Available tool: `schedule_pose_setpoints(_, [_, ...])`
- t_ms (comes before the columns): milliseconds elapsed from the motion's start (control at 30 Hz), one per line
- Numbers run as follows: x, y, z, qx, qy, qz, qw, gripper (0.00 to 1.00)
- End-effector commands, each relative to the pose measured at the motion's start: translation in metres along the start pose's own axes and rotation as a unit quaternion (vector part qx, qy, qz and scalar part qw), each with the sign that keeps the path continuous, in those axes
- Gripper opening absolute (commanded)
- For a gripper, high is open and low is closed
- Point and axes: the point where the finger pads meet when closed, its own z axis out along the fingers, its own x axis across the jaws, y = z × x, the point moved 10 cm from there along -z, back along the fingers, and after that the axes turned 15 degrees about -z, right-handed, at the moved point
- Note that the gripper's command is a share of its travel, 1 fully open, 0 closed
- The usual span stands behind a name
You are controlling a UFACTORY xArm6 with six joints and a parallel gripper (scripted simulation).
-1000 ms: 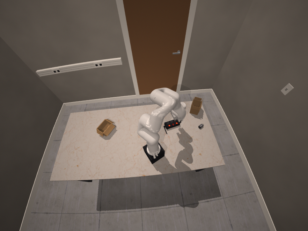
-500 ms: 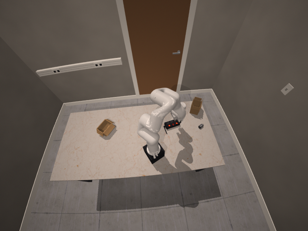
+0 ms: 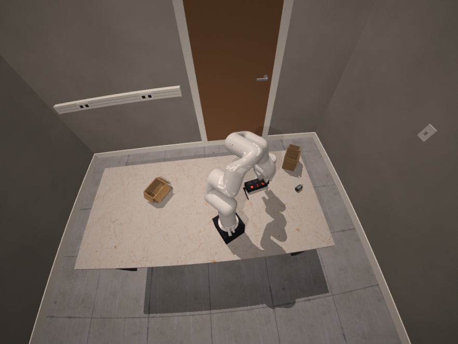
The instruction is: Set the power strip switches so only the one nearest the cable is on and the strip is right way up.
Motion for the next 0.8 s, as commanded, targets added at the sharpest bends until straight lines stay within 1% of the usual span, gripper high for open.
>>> schedule_pose_setpoints(0, [0.0, 0.001, 0.004, -0.002, 0.001, 0.0, 1.0, 0.0])
schedule_pose_setpoints(767, [0.0, 0.001, 0.026, -0.002, 0.001, 0.0, 1.0, 0.0])
